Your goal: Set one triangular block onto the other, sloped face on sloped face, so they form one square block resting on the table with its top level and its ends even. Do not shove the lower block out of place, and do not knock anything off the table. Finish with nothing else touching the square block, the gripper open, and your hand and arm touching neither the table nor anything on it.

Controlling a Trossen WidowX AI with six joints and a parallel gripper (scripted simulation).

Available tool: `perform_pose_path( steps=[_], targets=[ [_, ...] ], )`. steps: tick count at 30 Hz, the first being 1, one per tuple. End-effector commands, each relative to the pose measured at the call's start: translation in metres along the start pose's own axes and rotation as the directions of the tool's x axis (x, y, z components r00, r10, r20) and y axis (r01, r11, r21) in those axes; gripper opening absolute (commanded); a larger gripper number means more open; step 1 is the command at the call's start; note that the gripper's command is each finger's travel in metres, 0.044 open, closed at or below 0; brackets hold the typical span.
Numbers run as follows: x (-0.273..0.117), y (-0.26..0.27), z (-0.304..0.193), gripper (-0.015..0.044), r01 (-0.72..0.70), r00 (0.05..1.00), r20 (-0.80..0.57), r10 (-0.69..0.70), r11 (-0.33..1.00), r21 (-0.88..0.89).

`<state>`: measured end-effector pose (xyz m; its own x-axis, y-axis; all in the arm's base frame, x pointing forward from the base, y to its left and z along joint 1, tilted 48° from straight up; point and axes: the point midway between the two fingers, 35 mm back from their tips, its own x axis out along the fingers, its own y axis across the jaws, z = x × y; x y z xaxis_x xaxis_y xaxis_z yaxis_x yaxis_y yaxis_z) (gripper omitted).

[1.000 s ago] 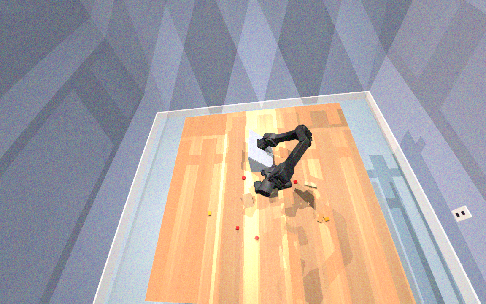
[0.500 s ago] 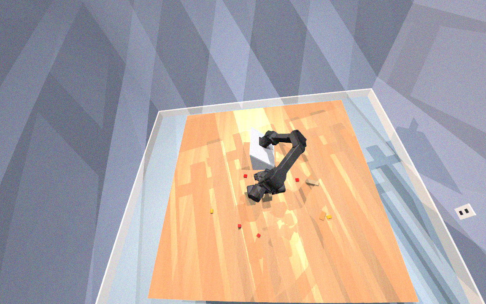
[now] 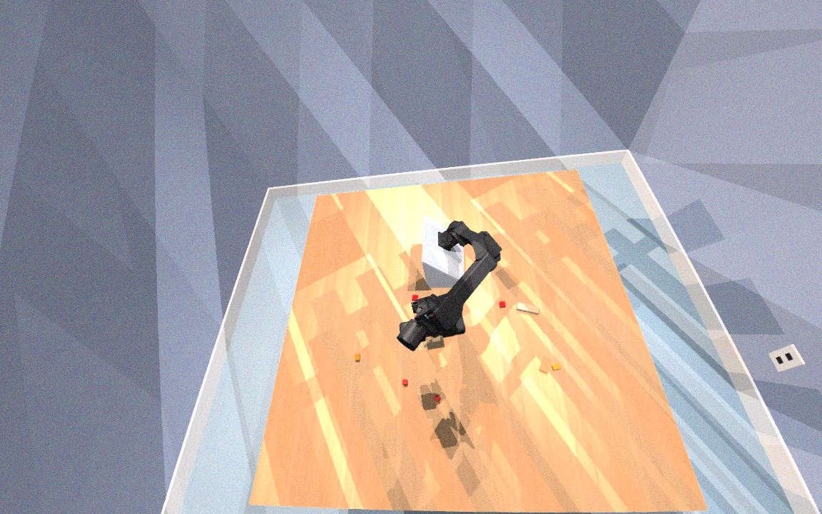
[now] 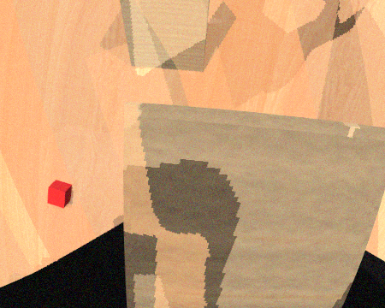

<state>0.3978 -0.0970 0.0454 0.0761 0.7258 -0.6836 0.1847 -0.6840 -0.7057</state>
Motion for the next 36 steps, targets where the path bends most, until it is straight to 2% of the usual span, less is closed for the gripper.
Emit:
perform_pose_path(
  steps=[1,13,36],
  targets=[
    [0.002,0.018,-0.002,0.0,0.005,1.0,0.01,-0.005,1.0,0.004],
    [0.005,0.041,-0.003,0.0,0.01,1.0,0.014,-0.01,1.0,0.006],
    [0.068,0.04,0.024,0.0,0.012,1.0,0.014,-0.012,1.0,0.006]
  ],
)
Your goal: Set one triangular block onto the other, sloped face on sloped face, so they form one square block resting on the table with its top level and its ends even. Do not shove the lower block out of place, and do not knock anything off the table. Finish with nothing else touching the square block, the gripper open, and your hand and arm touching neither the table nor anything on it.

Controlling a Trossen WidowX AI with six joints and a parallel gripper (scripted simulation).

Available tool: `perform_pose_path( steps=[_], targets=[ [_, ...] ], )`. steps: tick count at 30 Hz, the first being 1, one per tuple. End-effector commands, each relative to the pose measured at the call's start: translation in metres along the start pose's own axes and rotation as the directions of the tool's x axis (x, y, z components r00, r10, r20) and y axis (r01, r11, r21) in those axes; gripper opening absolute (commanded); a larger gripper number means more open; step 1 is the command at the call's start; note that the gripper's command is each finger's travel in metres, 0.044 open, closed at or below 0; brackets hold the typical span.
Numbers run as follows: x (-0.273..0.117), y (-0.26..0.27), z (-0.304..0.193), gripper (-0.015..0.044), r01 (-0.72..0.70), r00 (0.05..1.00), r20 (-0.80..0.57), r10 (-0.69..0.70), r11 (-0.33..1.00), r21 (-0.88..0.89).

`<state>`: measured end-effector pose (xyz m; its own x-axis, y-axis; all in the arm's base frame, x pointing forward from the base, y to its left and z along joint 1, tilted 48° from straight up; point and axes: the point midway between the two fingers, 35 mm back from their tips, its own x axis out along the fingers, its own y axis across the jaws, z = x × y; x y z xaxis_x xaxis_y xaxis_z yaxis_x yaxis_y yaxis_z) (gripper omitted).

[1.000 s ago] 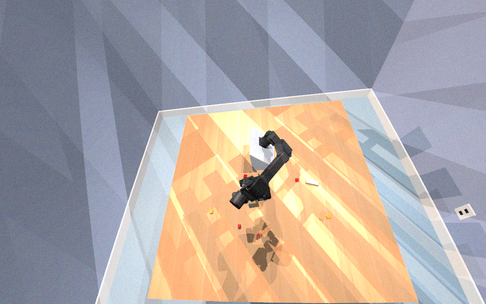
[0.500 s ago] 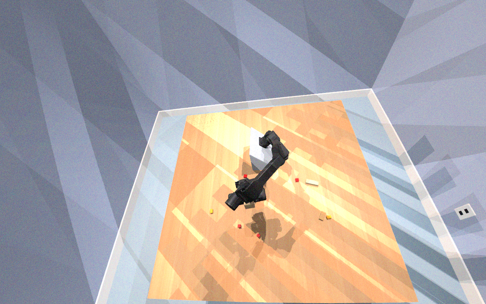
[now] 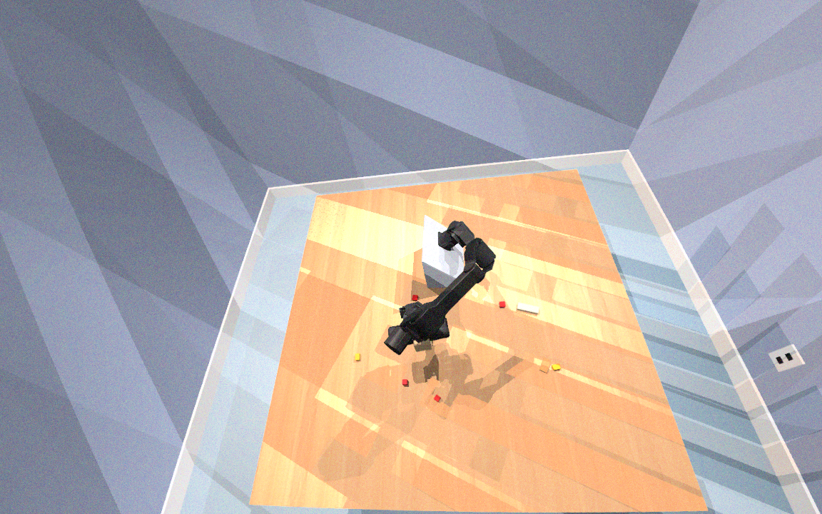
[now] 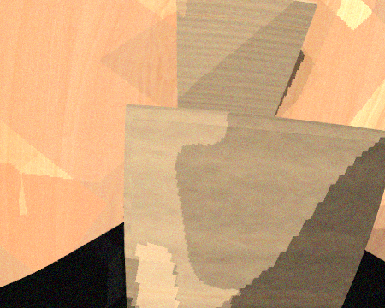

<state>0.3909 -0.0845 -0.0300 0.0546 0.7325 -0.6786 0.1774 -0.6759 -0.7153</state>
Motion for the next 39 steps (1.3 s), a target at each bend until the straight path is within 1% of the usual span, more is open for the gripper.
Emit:
perform_pose_path(
  steps=[1,8,14,39],
  targets=[
    [0.011,-0.004,0.006,0.0,0.0,1.0,-0.005,0.0,1.0,-0.002],
    [0.023,-0.004,0.012,0.0,0.001,1.0,-0.005,-0.001,1.0,-0.002],
    [0.045,-0.003,0.022,0.0,0.002,1.0,-0.005,-0.002,1.0,-0.002],
    [0.05,-0.001,0.024,0.0,0.009,1.0,-0.011,-0.009,1.0,-0.001]
  ],
)
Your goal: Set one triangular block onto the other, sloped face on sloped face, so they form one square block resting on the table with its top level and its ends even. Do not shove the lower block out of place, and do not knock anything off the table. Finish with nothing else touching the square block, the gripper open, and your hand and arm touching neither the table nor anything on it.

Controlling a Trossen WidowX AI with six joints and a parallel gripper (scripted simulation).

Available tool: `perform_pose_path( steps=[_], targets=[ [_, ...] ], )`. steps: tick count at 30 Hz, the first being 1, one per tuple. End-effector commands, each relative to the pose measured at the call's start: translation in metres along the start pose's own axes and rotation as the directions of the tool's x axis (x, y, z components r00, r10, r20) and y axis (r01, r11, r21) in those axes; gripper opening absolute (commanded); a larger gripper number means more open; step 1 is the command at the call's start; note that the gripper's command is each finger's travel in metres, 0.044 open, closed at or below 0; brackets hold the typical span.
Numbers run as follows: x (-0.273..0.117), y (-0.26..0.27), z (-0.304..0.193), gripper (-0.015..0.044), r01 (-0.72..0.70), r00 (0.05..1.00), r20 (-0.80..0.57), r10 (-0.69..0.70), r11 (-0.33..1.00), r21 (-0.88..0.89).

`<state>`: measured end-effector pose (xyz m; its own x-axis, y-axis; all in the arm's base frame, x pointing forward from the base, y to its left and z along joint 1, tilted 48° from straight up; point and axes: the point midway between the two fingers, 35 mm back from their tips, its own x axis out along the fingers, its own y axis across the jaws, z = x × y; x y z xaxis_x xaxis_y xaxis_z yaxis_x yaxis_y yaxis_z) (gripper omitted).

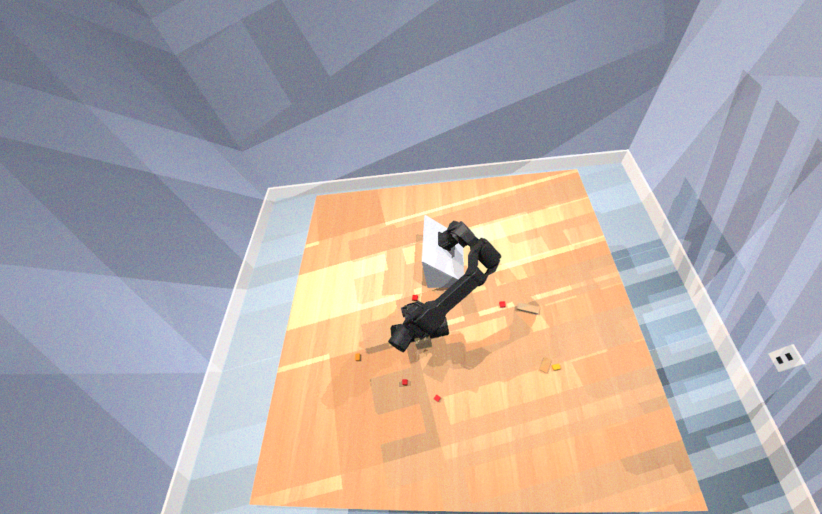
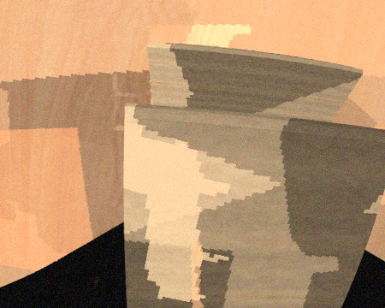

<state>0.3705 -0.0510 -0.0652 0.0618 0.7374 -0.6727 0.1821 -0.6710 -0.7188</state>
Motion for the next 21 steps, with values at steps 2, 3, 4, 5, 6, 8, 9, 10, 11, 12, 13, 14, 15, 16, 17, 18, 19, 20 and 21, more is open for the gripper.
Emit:
perform_pose_path(
  steps=[2,3,4,5,6,8,9,10,11,12,13,14,15,16,17,18,19,20,21],
  targets=[
    [0.004,0.0,0.001,0.0,0.003,1.0,-0.003,-0.003,1.0,0.003],
    [0.004,0.0,0.001,0.0,0.003,1.0,-0.003,-0.003,1.0,0.003],
    [0.005,0.0,0.002,0.0,0.003,1.0,-0.003,-0.003,1.0,0.003],
    [0.006,0.0,0.002,0.0,0.003,1.0,-0.003,-0.003,1.0,0.003],
    [0.006,0.0,0.002,0.0,0.003,1.0,-0.003,-0.003,1.0,0.003],
    [0.007,0.0,0.003,0.0,0.004,1.0,-0.003,-0.004,1.0,0.004],
    [0.008,0.0,0.003,0.0,0.004,1.0,-0.003,-0.004,1.0,0.004],
    [0.009,0.0,0.003,0.0,0.004,1.0,-0.003,-0.004,1.0,0.004],
    [0.009,0.0,0.003,0.0,0.004,1.0,-0.003,-0.004,1.0,0.004],
    [0.01,0.0,0.004,0.0,0.004,1.0,-0.003,-0.004,1.0,0.004],
    [0.01,0.0,0.004,0.0,0.004,1.0,-0.003,-0.004,1.0,0.004],
    [0.011,0.0,0.004,0.0,0.004,1.0,-0.003,-0.004,1.0,0.004],
    [0.012,0.0,0.005,0.0,0.004,1.0,-0.003,-0.004,1.0,0.004],
    [0.012,0.0,0.005,0.0,0.004,1.0,-0.003,-0.004,1.0,0.004],
    [0.013,0.0,0.005,0.0,0.004,1.0,-0.003,-0.004,1.0,0.004],
    [0.013,0.0,0.005,0.0,0.005,1.0,-0.003,-0.004,1.0,0.004],
    [0.014,0.0,0.006,0.0,0.005,1.0,-0.003,-0.005,1.0,0.004],
    [0.015,0.0,0.006,0.0,0.005,1.0,-0.003,-0.005,1.0,0.004],
    [0.015,0.0,0.006,0.0,0.005,1.0,-0.003,-0.005,1.0,0.004]
  ],
)
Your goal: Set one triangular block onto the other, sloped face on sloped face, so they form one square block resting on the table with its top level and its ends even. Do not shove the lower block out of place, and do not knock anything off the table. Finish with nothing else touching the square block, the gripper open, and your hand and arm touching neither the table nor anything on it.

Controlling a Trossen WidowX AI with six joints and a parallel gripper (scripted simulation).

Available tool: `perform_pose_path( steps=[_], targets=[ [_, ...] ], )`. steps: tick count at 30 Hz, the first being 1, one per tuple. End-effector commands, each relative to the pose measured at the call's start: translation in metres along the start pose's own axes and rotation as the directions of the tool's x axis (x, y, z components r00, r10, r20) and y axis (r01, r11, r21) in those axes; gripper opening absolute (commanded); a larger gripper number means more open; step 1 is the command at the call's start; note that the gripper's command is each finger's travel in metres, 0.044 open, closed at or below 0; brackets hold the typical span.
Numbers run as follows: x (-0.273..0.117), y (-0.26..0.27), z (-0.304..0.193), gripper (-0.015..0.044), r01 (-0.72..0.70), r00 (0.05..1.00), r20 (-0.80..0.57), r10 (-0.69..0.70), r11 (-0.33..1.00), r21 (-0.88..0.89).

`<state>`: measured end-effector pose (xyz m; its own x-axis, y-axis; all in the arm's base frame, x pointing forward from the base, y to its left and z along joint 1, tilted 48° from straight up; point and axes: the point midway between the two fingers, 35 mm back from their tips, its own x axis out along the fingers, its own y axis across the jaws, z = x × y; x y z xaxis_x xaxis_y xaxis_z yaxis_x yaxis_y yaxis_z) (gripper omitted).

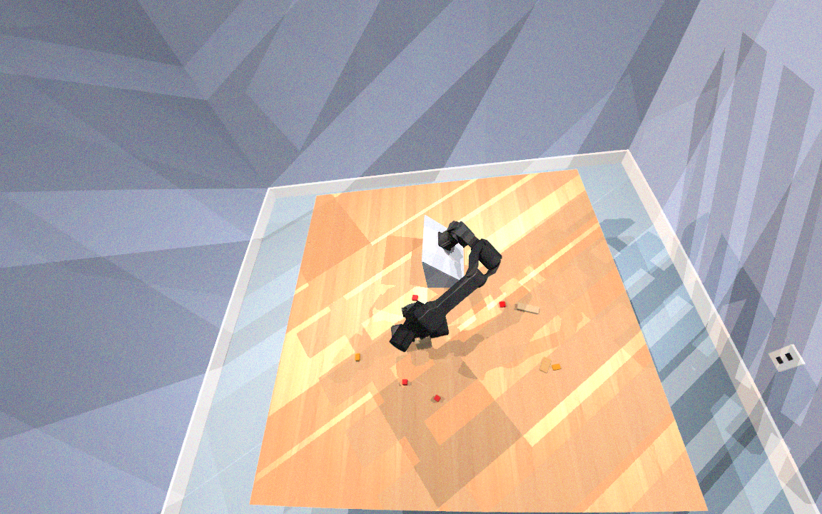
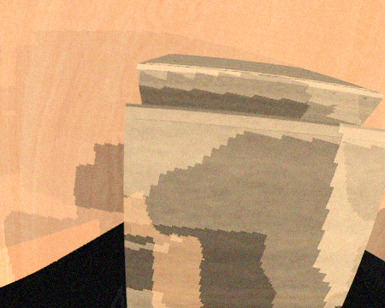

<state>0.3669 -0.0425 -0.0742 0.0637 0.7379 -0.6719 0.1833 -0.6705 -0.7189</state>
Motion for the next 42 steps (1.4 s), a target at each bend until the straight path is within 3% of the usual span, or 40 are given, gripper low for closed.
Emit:
perform_pose_path(
  steps=[1,42],
  targets=[
    [0.0038,-0.0001,0.0019,0.0,0.004,1.0,-0.001,-0.004,1.0,0.005],
    [0.0094,0.0006,0.0043,0.0,0.009,1.0,-0.002,-0.009,1.0,0.011]
  ],
)
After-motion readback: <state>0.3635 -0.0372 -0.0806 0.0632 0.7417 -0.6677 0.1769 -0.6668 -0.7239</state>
